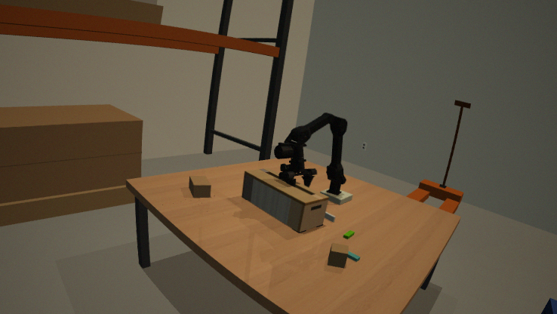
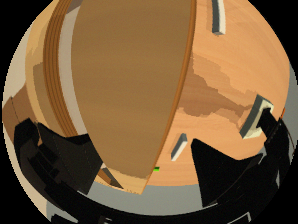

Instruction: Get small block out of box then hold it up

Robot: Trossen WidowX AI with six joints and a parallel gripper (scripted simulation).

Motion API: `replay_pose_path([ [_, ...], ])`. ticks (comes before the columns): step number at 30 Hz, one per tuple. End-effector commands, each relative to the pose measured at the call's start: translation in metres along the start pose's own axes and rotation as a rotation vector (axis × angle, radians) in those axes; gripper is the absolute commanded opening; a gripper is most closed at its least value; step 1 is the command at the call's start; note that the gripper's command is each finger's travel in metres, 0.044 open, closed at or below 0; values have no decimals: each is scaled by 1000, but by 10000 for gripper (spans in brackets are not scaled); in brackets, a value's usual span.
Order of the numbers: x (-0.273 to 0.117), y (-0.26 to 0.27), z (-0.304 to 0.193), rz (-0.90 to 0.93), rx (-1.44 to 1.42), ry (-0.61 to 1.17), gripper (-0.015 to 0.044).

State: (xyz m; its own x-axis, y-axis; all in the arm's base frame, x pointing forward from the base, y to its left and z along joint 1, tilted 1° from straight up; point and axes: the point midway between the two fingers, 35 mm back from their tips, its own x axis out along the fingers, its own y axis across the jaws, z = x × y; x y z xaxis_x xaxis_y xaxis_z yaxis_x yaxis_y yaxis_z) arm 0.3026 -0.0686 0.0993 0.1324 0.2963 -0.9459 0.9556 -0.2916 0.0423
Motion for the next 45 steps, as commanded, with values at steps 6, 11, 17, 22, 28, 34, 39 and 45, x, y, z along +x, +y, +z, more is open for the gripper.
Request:
replay_pose_path([
  [6,3,0,-8,-2,-1,2,400],
  [11,5,0,-13,-2,-1,2,400],
  [17,7,0,-18,-2,-1,3,400],
  [22,8,0,-23,-2,-1,3,400],
  [28,13,0,-36,-2,-1,4,400],
  [34,18,0,-51,-2,-1,6,400],
  [39,22,0,-63,-2,-1,7,400],
  [45,27,0,-79,-2,-1,9,400],
])
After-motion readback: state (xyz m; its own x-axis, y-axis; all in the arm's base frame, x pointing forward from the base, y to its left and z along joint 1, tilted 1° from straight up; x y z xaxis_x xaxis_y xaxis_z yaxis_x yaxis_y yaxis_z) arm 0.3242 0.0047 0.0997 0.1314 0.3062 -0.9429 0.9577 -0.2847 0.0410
